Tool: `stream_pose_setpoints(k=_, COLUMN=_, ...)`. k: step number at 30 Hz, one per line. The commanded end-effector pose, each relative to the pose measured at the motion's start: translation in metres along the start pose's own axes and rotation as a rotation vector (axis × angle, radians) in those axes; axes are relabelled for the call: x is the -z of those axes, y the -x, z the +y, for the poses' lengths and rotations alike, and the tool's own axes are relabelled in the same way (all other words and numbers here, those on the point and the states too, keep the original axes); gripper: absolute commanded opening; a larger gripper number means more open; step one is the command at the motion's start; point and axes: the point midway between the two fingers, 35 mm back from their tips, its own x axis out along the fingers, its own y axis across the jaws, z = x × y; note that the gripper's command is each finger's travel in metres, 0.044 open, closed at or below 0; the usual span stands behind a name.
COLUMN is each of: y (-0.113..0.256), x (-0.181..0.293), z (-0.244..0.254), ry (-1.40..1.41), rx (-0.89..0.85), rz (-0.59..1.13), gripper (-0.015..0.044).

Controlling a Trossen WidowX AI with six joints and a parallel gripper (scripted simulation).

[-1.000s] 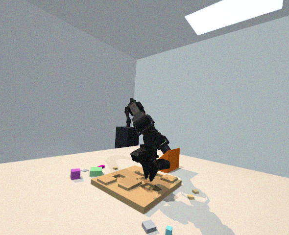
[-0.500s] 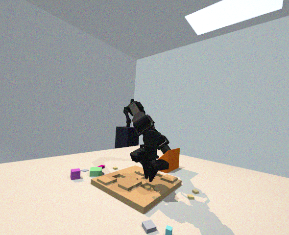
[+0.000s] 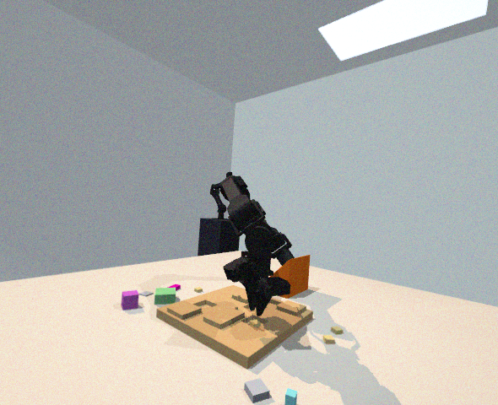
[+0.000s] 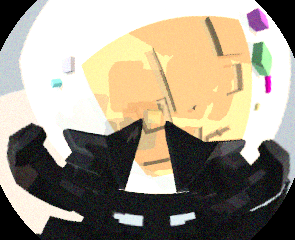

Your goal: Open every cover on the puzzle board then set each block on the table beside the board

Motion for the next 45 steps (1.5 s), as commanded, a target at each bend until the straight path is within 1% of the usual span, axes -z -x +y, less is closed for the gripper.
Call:
stream_pose_setpoints(k=1, y=-0.007, x=0.001, z=-0.002, ry=0.008, rx=0.009, rz=0.004, gripper=0.0144)
stream_pose_setpoints(k=12, y=-0.018, x=0.001, z=-0.002, ry=0.007, rx=0.009, rz=0.003, gripper=0.0144)
stream_pose_setpoints(k=26, y=-0.019, x=0.001, z=-0.002, ry=0.007, rx=0.01, rz=0.003, gripper=0.0144)
stream_pose_setpoints(k=45, y=-0.029, x=0.001, z=-0.003, ry=0.007, rx=0.01, rz=0.003, gripper=0.0144)
